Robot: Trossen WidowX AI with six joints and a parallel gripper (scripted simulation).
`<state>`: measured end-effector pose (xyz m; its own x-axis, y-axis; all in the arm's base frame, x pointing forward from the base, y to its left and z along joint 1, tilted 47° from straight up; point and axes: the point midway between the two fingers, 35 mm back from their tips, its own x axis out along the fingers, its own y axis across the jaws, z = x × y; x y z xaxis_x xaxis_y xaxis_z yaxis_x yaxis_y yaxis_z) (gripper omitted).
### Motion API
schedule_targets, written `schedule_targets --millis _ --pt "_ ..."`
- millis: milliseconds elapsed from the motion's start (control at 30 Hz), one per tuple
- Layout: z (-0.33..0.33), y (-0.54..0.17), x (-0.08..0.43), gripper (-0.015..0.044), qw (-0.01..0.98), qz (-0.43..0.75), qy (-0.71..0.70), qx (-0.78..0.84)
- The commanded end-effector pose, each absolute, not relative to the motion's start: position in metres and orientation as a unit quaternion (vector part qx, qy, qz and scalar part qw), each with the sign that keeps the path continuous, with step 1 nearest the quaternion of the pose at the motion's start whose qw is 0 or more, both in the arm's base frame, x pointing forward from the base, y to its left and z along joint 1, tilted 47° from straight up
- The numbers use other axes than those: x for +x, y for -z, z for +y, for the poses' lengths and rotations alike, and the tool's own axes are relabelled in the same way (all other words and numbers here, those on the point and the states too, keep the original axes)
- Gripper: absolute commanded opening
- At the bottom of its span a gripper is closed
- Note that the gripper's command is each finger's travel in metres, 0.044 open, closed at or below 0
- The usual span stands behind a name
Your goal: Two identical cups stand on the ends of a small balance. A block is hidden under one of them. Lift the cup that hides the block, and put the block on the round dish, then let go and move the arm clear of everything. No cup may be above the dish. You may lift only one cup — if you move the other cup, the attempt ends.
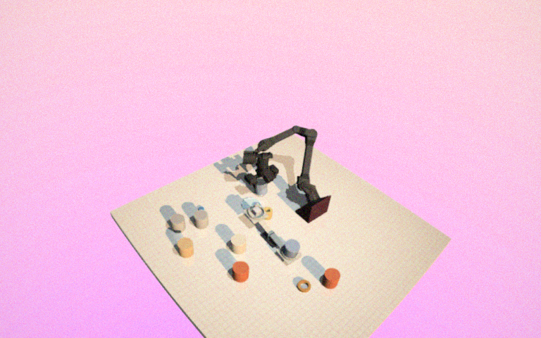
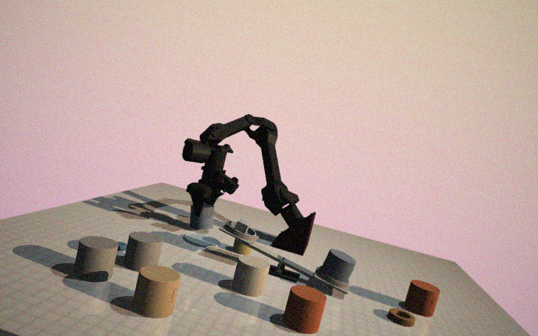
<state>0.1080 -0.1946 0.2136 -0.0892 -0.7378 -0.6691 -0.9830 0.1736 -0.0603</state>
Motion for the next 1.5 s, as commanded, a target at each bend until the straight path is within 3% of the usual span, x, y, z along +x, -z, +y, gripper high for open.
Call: schedule_targets --millis 0,133,700,1000,1233,1467 --pt "-0.198 -0.209 0.108 0.0000 0.293 0.707 -0.212 -0.608" --pt "-0.203 -0.204 0.107 0.0000 0.292 0.707 -0.212 -0.609" --pt "-0.195 -0.212 0.108 0.0440 0.294 0.707 -0.212 -0.608" --pt "-0.159 -0.243 0.112 0.0440 0.293 0.706 -0.214 -0.608" --pt "-0.146 -0.230 0.162 0.0260 0.299 0.691 -0.237 -0.614" --pt "-0.103 -0.196 0.240 0.0260 0.292 0.686 -0.256 -0.615"
